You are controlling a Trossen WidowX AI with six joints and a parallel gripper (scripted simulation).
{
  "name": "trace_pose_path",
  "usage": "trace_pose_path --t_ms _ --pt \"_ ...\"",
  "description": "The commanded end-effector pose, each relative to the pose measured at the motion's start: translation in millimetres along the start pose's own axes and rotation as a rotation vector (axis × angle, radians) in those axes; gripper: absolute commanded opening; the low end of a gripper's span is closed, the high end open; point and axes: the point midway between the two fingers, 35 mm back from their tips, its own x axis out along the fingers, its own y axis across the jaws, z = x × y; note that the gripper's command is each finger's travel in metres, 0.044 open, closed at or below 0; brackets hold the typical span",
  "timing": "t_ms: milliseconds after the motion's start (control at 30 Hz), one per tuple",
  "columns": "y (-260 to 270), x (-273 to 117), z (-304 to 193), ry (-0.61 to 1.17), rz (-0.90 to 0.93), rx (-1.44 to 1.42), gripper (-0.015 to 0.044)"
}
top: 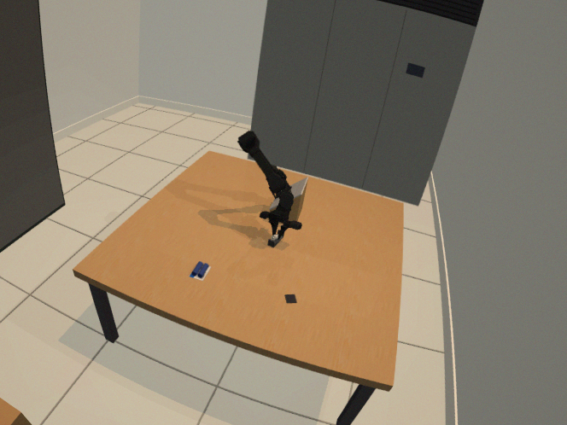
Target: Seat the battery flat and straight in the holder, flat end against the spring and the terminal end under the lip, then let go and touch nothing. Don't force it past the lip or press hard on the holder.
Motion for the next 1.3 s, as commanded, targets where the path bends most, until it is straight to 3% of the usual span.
trace_pose_path --t_ms 0,1267 --pt "-2 1 -4 -0.014 -0.003 -0.013 0.0070" --pt "-7 -5 -26 -0.089 0.018 -0.017 0.0070"
